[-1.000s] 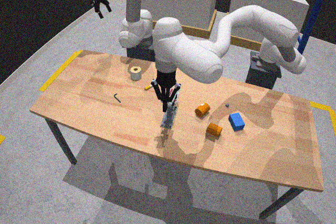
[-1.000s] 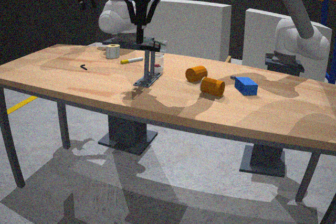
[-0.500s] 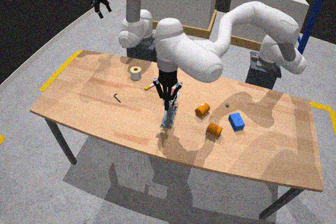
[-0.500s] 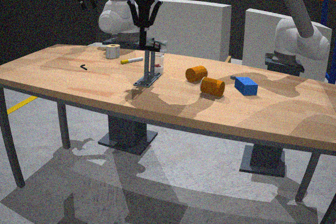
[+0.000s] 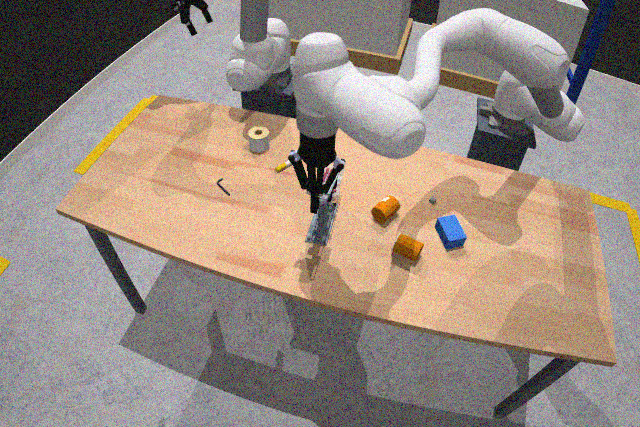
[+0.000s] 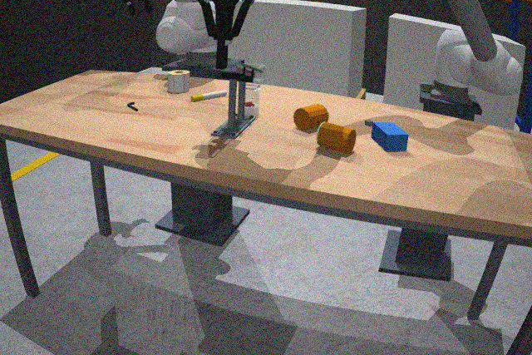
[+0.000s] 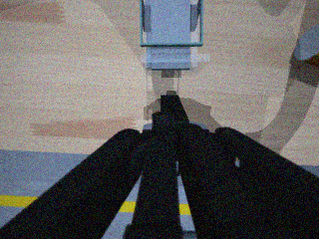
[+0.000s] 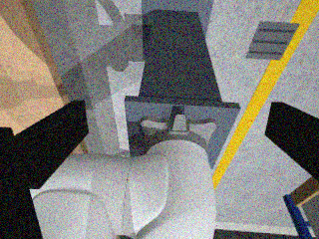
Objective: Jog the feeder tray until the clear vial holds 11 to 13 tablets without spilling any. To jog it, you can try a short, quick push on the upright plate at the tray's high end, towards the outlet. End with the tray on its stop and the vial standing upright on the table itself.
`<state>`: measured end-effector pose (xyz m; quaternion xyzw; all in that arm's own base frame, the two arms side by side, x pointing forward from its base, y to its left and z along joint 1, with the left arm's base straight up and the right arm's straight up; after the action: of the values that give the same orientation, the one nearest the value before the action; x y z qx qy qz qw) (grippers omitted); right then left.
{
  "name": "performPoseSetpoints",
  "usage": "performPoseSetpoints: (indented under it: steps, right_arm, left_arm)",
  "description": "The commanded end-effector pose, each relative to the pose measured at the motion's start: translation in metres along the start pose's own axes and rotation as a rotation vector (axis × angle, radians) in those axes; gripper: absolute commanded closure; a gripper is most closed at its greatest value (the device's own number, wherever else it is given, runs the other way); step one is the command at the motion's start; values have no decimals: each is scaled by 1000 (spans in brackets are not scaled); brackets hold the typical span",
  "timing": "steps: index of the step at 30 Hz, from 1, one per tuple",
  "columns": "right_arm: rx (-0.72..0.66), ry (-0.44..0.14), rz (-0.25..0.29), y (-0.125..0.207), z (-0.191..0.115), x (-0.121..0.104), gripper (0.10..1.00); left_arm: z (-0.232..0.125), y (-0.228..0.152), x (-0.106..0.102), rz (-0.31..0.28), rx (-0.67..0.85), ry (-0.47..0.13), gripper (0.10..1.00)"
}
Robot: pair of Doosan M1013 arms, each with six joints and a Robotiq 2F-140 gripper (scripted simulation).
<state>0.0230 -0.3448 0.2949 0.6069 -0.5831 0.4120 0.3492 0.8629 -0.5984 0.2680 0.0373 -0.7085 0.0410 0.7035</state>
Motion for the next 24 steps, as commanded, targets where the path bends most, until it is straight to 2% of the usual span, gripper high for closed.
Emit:
performPoseSetpoints:
  steps: [1,24]
  right_arm:
    - [-5,-3,-3,1,-2,0,98]
    - [-5,-3,-3,1,-2,0,98]
  left_arm:
    - [-4,2,0,-6,2,8,999]
    - [24,0,-6,-2,-1,3,999]
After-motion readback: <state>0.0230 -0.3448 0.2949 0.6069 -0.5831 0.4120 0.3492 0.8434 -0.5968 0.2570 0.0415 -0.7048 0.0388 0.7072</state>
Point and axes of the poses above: on each arm, the point where the finger pads meet when closed, its own x axis back along the fingers, its own y axis across the jaws, z = x × y, the point moved 7 cm from there along x, back along the fingers, and after that the axes turned 4 degrees about x, right-handed, at the moved point
